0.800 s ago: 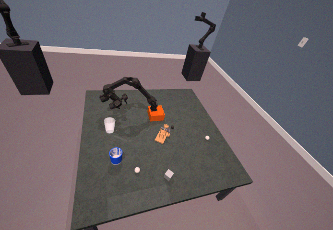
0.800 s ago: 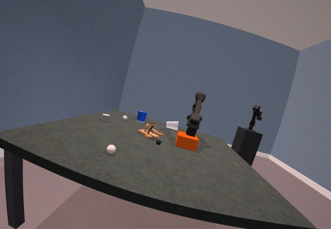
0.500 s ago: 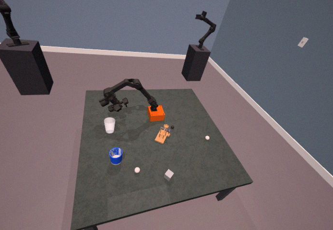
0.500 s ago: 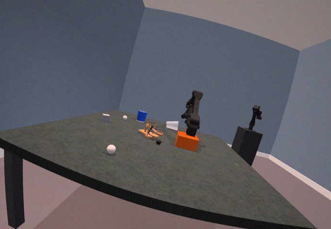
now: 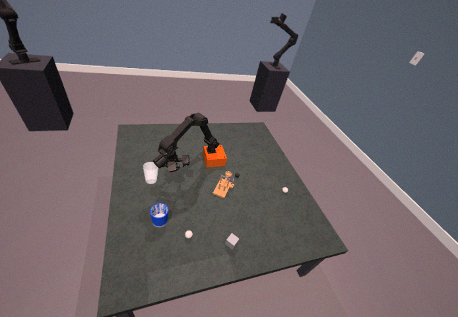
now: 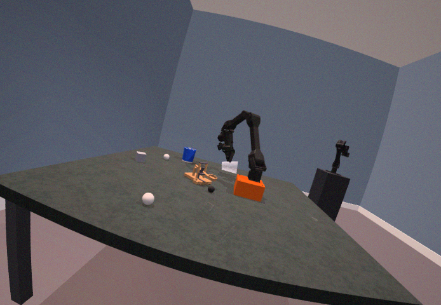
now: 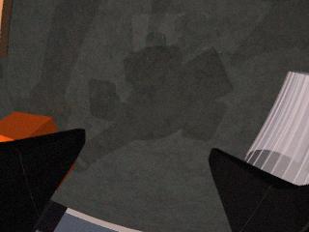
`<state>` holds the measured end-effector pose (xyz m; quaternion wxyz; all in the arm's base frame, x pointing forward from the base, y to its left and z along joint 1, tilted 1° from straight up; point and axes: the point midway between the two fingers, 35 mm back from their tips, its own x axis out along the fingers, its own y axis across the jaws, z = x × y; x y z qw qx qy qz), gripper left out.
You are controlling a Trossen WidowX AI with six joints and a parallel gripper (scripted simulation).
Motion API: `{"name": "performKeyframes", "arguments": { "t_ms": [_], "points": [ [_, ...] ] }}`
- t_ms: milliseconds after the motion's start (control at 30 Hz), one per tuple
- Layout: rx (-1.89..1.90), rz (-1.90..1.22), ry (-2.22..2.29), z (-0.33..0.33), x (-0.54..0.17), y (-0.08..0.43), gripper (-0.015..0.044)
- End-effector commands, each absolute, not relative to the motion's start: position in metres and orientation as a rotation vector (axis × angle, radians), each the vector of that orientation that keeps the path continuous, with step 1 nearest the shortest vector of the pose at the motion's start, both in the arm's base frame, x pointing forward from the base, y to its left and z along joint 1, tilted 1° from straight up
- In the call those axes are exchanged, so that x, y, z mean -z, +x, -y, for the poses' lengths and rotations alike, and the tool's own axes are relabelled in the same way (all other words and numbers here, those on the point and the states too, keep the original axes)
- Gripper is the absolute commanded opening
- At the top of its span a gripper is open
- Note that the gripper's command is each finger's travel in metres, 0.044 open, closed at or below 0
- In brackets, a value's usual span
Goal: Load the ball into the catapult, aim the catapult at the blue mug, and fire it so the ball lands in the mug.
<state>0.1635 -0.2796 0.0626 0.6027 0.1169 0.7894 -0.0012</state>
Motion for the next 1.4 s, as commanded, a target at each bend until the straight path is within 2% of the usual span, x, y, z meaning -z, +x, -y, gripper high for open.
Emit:
{"name": "performKeyframes", "arguments": {
  "t_ms": [0, 400, 700, 967, 1133, 1367],
  "points": [
    [0.159, -1.790, 0.279, 0.239, -0.069, 0.219, 0.0440],
    [0.377, -1.614, 0.313, 0.117, -0.084, 0.305, 0.0440],
    [0.491, -1.483, 0.484, 0.006, -0.096, 0.323, 0.0440],
    [0.496, -1.477, 0.496, 0.000, -0.096, 0.323, 0.0440],
    [0.496, -1.477, 0.496, 0.000, -0.052, 0.326, 0.0440],
    [0.496, -1.477, 0.496, 0.000, -0.048, 0.327, 0.0440]
  ]
}}
